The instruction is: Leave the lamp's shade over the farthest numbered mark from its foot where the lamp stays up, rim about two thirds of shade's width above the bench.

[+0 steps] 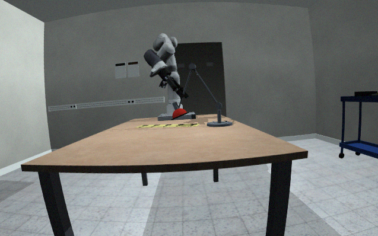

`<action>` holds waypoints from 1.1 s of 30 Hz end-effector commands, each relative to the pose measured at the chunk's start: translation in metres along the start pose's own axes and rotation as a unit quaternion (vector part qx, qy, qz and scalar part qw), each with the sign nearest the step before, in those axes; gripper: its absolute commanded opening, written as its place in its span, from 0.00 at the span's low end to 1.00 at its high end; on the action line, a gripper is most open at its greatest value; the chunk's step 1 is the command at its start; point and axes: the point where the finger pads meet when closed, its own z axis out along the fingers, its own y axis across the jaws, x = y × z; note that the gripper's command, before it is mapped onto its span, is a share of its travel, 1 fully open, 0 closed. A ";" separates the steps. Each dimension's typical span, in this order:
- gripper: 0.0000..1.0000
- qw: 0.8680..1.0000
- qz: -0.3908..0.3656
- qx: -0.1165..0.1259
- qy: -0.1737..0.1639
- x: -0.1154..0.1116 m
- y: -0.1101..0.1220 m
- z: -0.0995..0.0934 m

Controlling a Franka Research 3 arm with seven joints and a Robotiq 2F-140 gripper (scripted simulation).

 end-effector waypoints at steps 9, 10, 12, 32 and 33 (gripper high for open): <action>0.10 1.000 -0.001 0.000 0.000 0.000 0.000 0.000; 0.10 1.000 -0.001 0.000 0.000 0.000 0.000 0.000; 0.10 1.000 -0.001 0.000 0.000 0.000 0.000 0.000; 0.10 1.000 0.001 0.001 0.000 0.007 0.000 -0.004; 0.10 1.000 0.001 0.001 0.000 0.009 -0.001 -0.005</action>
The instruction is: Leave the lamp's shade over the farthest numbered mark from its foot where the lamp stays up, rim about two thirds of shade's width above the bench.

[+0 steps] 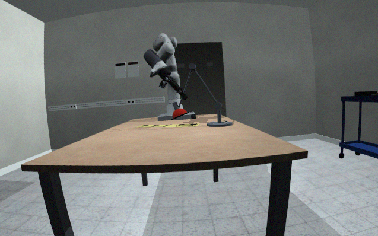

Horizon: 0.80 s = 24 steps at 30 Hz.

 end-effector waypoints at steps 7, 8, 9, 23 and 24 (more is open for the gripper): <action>0.10 1.000 0.002 0.002 0.001 0.024 -0.002 -0.014; 0.10 1.000 0.002 0.002 0.001 0.026 -0.002 -0.015; 0.10 1.000 0.002 0.002 0.001 0.028 -0.002 -0.017; 0.10 1.000 0.001 0.001 0.001 0.054 -0.003 -0.031; 0.10 1.000 0.001 0.001 0.001 0.056 -0.003 -0.033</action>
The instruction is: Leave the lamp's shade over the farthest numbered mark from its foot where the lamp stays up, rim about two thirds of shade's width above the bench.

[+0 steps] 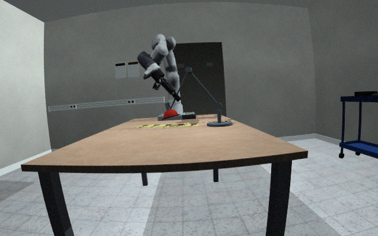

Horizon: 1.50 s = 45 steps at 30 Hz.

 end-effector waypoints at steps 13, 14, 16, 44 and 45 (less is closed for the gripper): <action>0.10 1.000 -0.005 0.004 0.003 0.025 -0.006 -0.017; 0.10 1.000 -0.005 0.004 0.003 0.025 -0.006 -0.017; 0.10 1.000 -0.005 0.004 0.003 0.026 -0.007 -0.018; 0.10 1.000 -0.005 0.004 0.003 0.024 -0.007 -0.016; 0.10 1.000 -0.005 0.004 0.003 0.024 -0.007 -0.016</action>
